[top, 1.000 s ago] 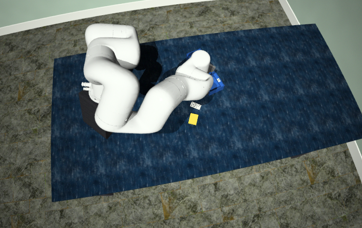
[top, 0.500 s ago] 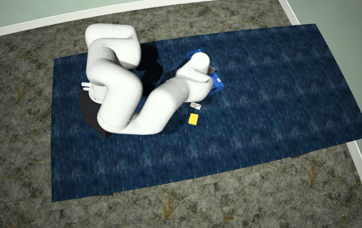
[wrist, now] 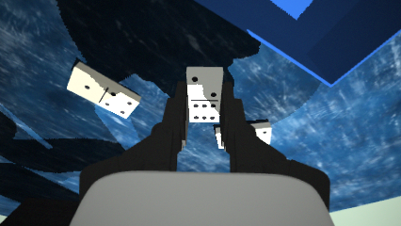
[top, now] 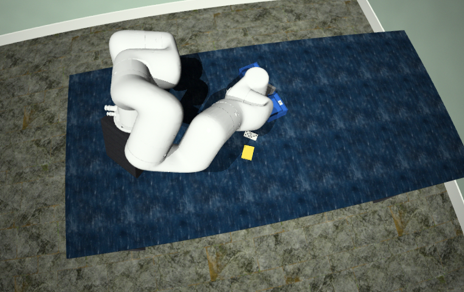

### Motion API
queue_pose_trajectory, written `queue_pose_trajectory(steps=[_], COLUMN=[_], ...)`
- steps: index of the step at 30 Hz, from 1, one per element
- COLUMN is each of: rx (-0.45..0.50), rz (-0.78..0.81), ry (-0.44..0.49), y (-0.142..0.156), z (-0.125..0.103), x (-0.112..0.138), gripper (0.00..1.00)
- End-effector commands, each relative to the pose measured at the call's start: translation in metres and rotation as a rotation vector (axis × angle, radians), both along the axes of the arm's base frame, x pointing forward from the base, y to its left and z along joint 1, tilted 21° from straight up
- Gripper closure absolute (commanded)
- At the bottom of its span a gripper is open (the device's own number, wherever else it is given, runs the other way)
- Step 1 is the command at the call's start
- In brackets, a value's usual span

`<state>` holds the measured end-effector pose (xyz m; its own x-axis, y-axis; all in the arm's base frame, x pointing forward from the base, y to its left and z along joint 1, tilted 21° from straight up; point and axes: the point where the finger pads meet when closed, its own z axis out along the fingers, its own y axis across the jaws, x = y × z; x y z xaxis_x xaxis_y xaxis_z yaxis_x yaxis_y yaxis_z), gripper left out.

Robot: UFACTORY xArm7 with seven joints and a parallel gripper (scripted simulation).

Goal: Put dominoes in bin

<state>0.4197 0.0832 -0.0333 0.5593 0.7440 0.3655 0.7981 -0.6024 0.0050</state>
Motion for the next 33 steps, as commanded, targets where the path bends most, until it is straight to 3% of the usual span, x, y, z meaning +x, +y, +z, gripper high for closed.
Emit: queue_pose_trajectory(steps=[1, 26, 33], rx=[0.0, 0.0, 0.0], rz=[0.0, 0.0, 0.0], ry=[-0.003, -0.003, -0.003], y=[0.0, 0.0, -0.007], z=[0.001, 0.001, 0.023], x=[0.001, 0.001, -0.004], gripper=[1.0, 1.0, 1.0])
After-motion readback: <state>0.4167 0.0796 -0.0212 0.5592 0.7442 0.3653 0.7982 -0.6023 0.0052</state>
